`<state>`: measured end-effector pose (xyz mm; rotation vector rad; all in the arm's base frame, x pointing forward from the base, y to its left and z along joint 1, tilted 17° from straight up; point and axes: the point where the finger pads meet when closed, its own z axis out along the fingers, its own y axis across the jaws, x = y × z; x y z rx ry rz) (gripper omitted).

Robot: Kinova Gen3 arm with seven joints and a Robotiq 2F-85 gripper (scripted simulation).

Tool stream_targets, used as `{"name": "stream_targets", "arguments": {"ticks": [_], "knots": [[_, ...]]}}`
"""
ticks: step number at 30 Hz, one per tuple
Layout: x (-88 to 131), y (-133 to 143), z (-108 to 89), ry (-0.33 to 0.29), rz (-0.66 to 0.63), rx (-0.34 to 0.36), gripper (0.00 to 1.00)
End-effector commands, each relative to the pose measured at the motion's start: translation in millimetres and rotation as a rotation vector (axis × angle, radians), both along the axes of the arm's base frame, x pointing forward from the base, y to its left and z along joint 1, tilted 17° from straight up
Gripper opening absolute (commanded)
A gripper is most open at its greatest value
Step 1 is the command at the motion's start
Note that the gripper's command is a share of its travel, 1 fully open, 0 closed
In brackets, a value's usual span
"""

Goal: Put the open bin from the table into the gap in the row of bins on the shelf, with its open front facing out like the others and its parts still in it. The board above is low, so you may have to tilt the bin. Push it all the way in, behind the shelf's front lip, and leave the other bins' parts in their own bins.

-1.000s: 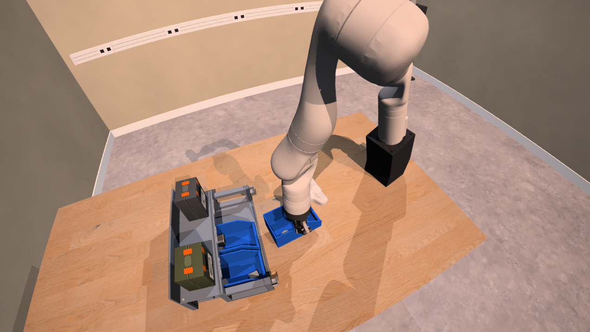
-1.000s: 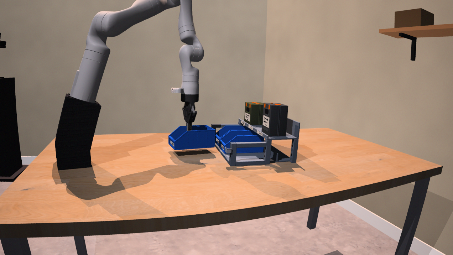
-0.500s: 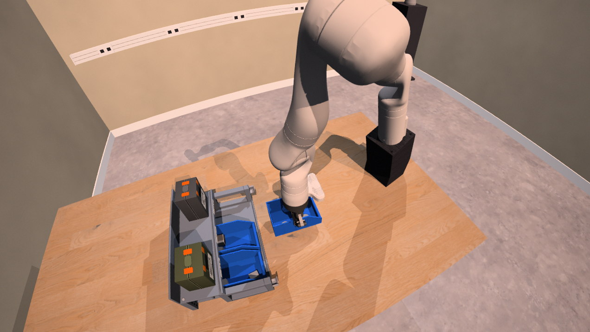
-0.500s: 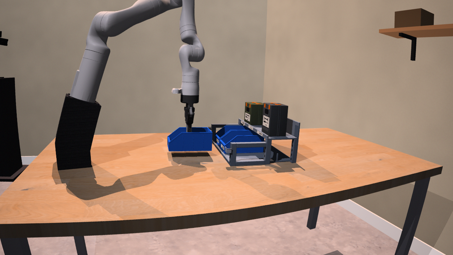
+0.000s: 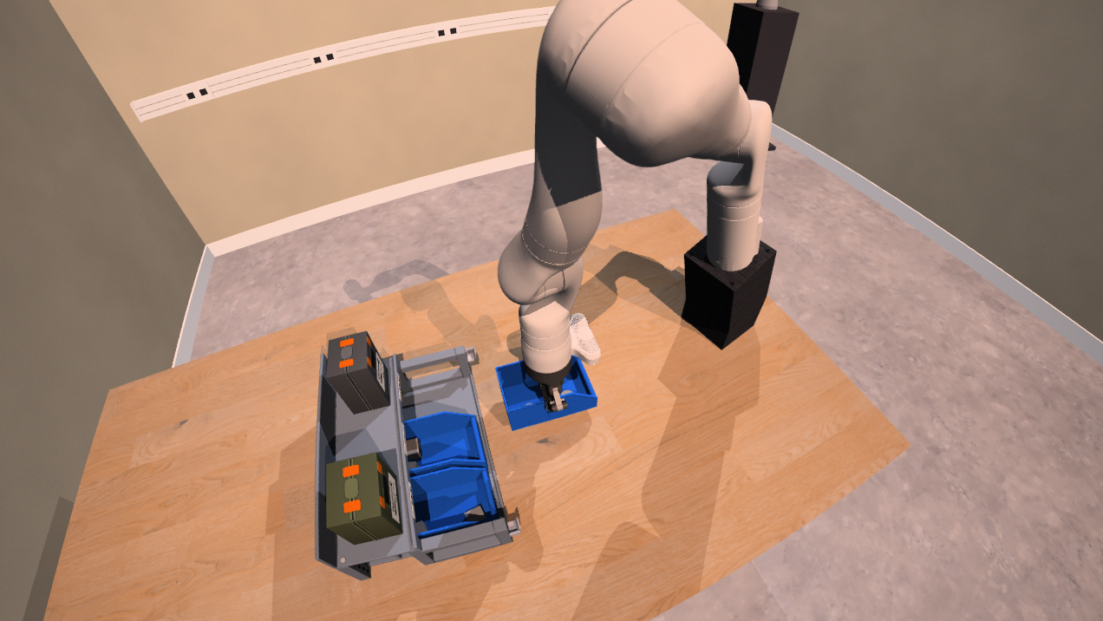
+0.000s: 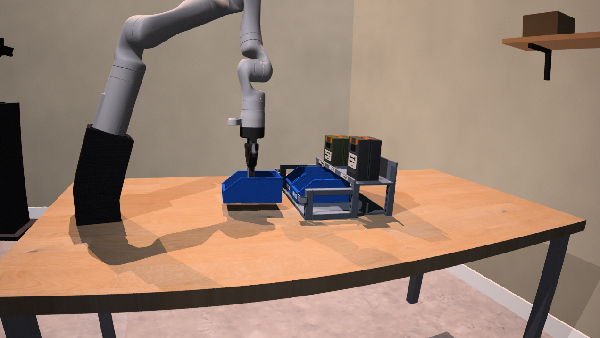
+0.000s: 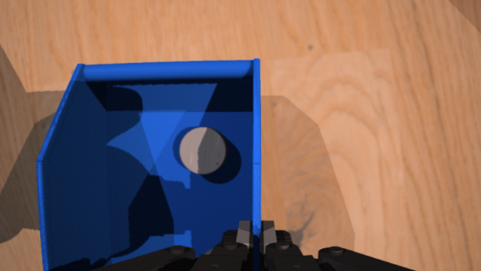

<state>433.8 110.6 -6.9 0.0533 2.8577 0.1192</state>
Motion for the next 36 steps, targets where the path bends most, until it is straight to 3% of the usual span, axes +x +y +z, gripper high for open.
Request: {"name": "stream_targets", "arguments": {"ticks": [1, 10, 15, 27, 32, 36], "knots": [[0, -6, -0.1, -0.006, 0.002, 0.004, 0.10], [0, -6, -0.1, -0.006, 0.002, 0.004, 0.10], [-1, -50, -6.3, -0.006, 0.002, 0.004, 0.10], [-1, -50, -6.3, -0.006, 0.002, 0.004, 0.10], [-1, -76, -9.8, -0.006, 0.002, 0.004, 0.10], [-1, -76, -9.8, -0.006, 0.002, 0.004, 0.10]]}}
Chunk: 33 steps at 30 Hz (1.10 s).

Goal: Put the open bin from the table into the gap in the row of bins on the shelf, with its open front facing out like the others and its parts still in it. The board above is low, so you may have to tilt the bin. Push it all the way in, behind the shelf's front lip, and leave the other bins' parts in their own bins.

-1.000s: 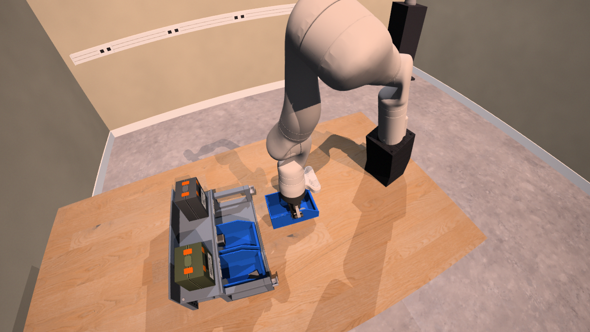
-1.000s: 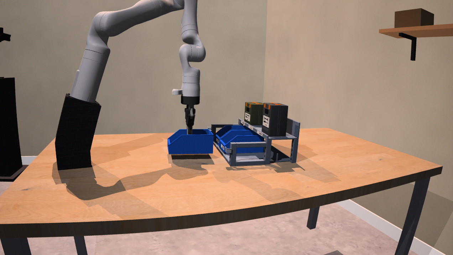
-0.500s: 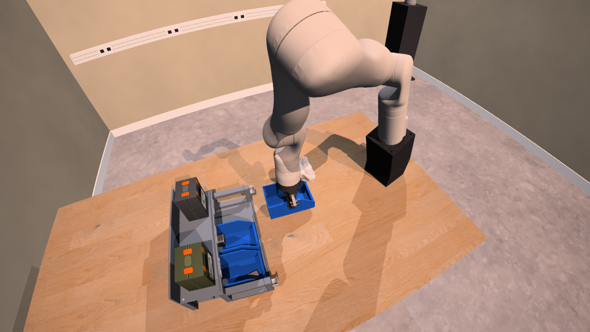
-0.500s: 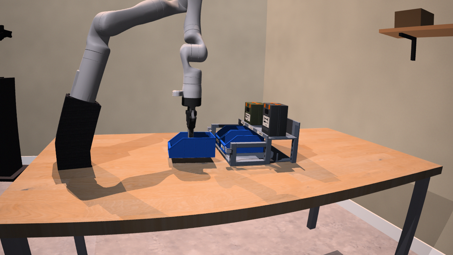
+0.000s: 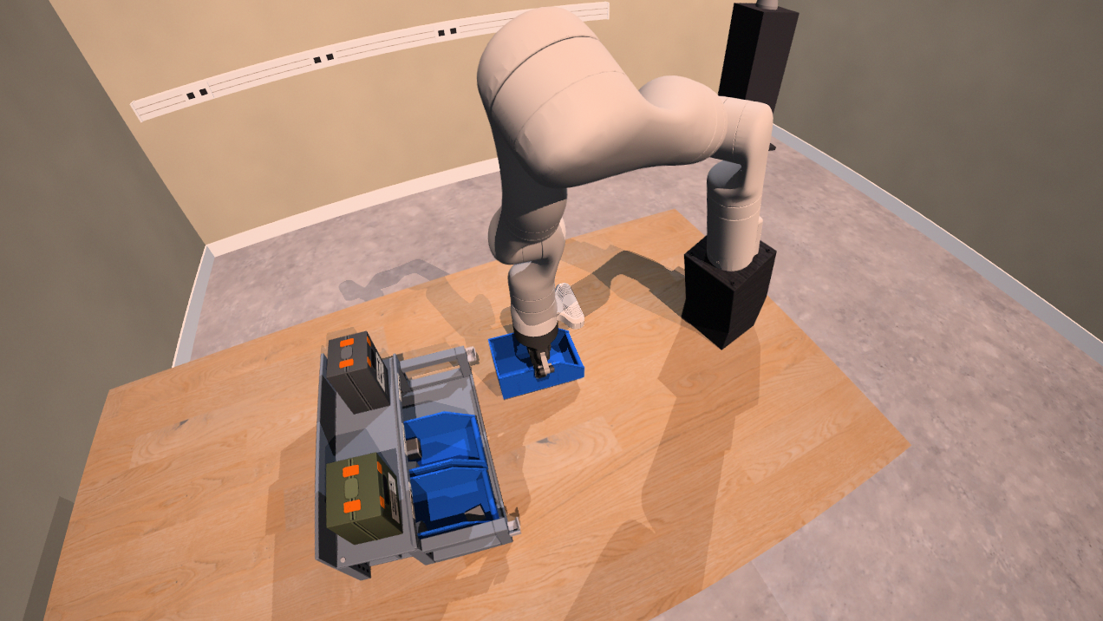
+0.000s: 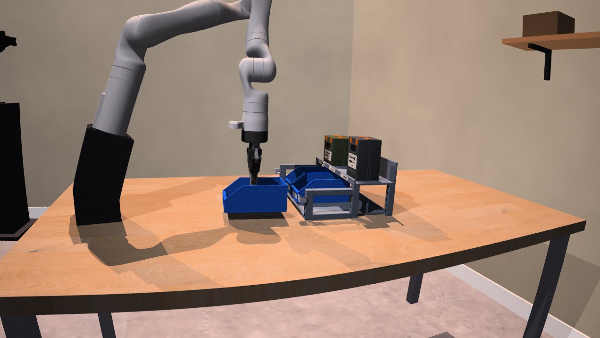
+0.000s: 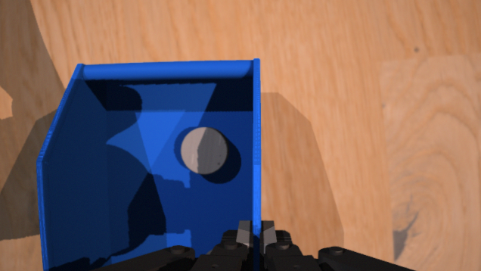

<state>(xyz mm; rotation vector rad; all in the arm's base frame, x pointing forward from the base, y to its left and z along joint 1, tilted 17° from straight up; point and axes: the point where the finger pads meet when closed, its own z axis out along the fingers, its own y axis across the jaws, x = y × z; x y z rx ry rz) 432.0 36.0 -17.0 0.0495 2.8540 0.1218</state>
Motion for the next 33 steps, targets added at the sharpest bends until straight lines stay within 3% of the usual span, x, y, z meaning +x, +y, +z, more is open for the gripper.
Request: {"name": "stream_targets", "arguments": {"ticks": [1, 33], "knots": [[0, -1, 0.3, -0.002, -0.001, 0.003, 0.10], [1, 13, 2.4, -0.002, -0.001, 0.002, 0.10]]}}
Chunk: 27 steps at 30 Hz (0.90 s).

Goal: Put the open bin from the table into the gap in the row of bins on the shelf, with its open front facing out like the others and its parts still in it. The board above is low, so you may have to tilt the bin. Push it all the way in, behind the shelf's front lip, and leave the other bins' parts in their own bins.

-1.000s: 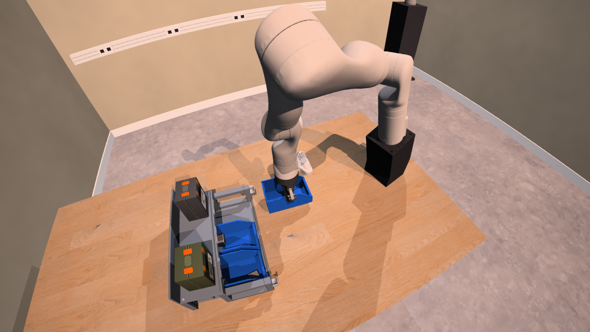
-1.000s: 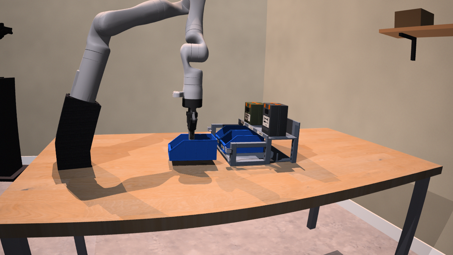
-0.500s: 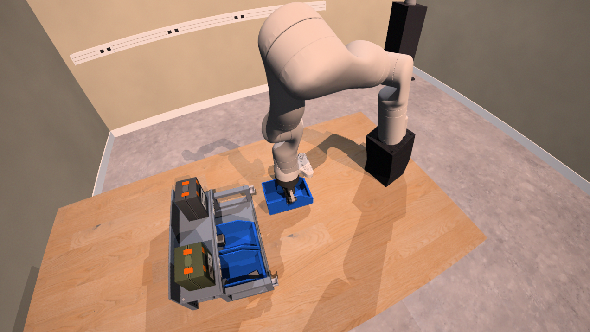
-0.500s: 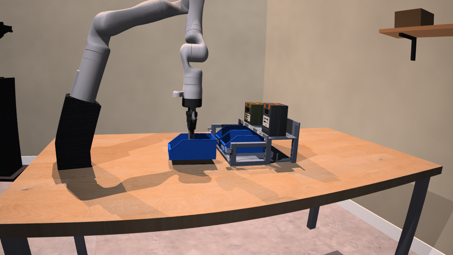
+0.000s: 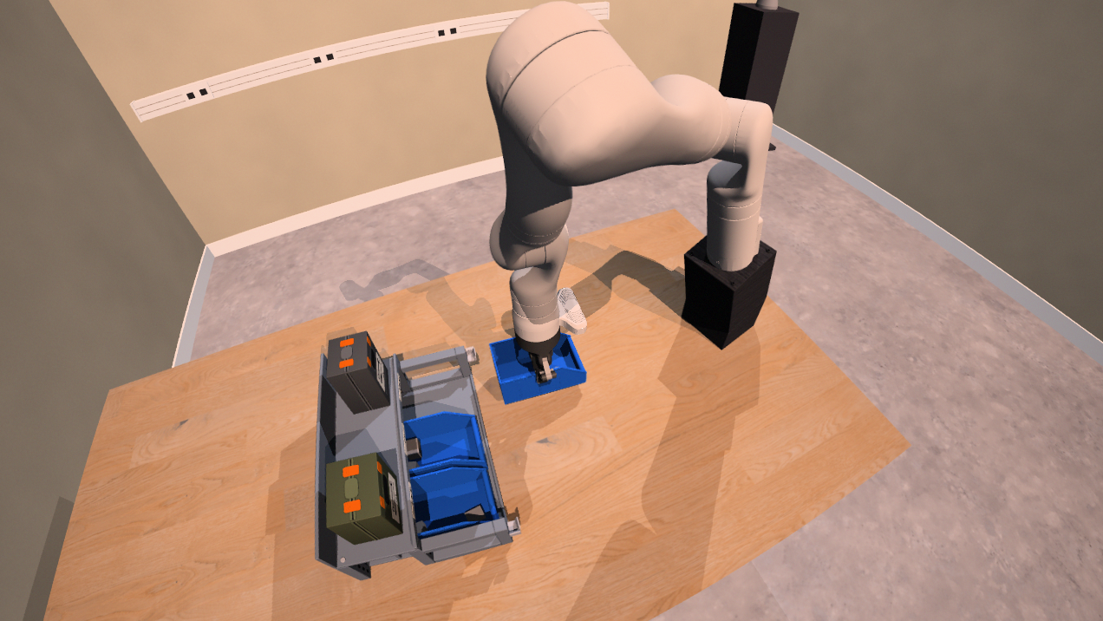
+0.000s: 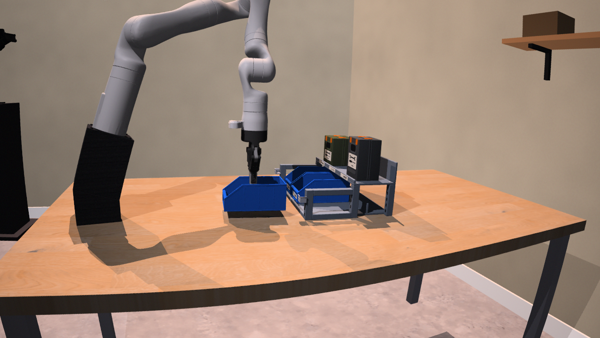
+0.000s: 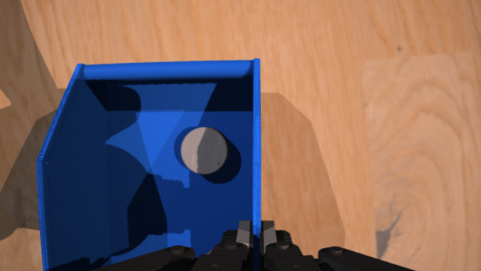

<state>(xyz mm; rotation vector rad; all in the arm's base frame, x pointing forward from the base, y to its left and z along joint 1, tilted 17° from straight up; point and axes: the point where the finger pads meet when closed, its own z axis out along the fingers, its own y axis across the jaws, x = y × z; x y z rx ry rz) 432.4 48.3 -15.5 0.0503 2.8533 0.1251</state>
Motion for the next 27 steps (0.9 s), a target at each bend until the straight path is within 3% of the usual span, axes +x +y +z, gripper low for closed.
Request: {"name": "stream_targets", "arguments": {"ticks": [1, 26, 27], "knots": [[0.5, 0.2, 0.9, -0.002, -0.001, 0.000, 0.10], [0.5, 2.6, 1.3, -0.002, -0.001, 0.000, 0.10], [9.0, 2.8, 3.6, -0.001, 0.000, 0.000, 0.10]]}}
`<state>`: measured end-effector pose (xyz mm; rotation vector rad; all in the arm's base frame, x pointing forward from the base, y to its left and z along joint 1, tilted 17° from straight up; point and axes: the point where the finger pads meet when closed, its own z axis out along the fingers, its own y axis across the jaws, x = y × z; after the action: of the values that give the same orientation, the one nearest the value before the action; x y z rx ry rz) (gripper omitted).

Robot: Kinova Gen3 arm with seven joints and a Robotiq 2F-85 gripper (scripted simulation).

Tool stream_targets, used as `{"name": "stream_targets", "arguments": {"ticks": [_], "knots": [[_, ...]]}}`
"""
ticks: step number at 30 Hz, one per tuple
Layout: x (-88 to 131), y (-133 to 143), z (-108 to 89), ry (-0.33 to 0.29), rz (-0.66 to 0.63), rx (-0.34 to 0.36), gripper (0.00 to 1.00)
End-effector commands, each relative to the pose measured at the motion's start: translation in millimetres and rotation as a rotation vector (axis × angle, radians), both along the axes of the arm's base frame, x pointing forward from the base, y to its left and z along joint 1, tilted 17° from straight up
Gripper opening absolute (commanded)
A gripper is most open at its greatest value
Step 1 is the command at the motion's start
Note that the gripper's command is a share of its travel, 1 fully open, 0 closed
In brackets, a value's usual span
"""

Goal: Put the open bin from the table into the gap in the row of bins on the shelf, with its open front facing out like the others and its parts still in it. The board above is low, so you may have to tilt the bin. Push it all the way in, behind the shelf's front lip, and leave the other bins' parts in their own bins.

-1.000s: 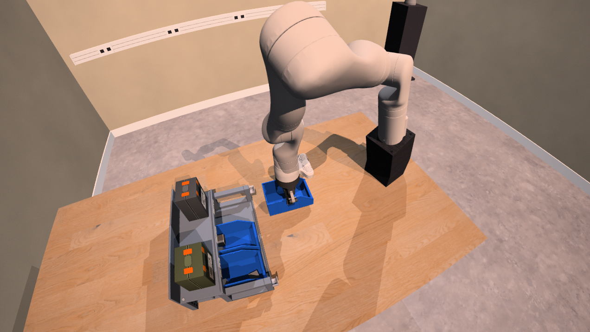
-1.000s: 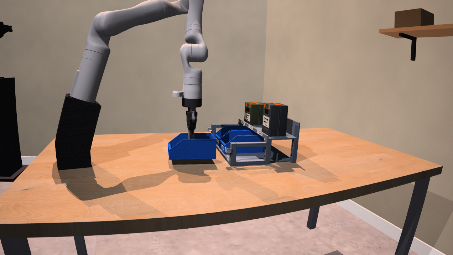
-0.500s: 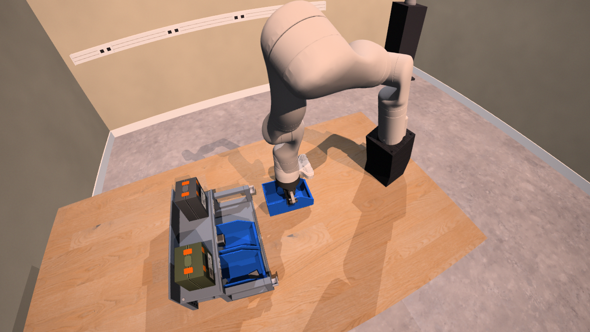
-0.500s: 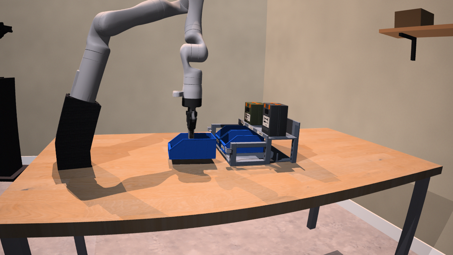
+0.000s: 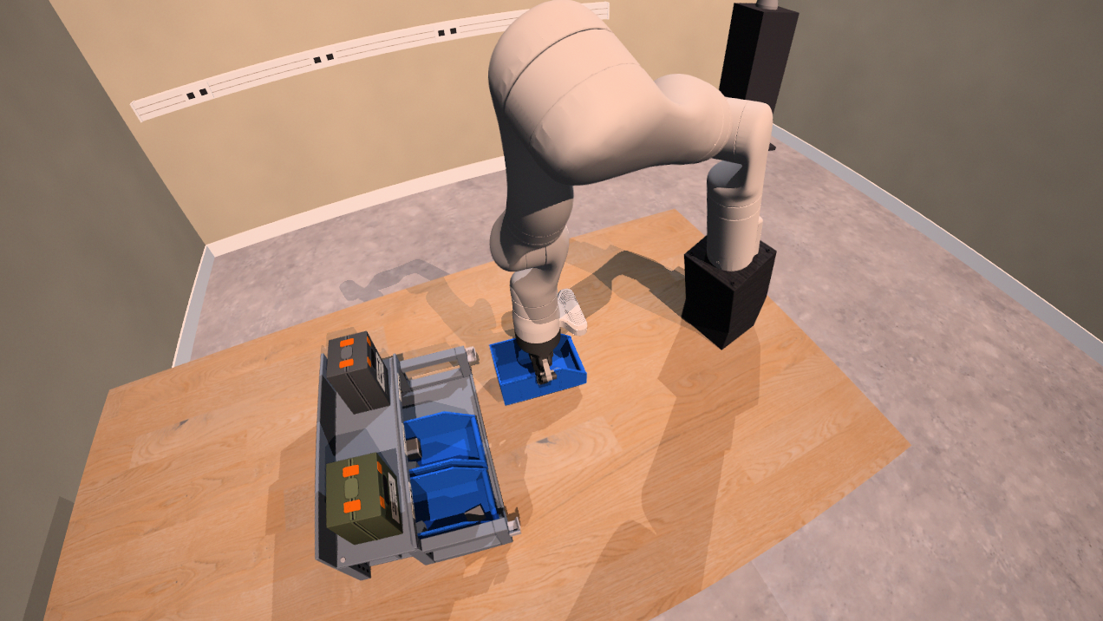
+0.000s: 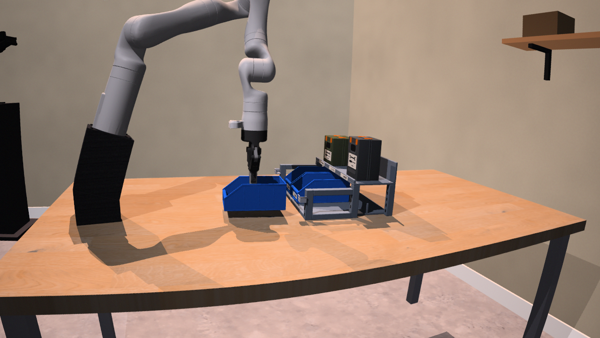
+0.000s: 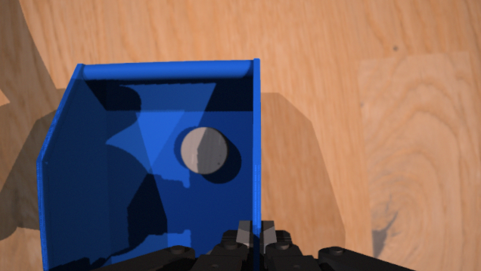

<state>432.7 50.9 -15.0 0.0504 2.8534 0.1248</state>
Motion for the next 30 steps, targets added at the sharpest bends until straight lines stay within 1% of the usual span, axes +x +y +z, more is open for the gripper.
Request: {"name": "stream_targets", "arguments": {"ticks": [1, 4, 16, 21, 30], "knots": [[17, 0, 5.7, -0.002, 0.000, 0.000, 0.10], [43, 1, 13.5, -0.002, 0.000, 0.000, 0.10], [43, 1, 13.5, -0.002, 0.000, 0.000, 0.10], [51, 0, 16.0, -0.002, 0.000, 0.000, 0.10], [51, 0, 16.0, -0.002, 0.000, 0.000, 0.10]]}}
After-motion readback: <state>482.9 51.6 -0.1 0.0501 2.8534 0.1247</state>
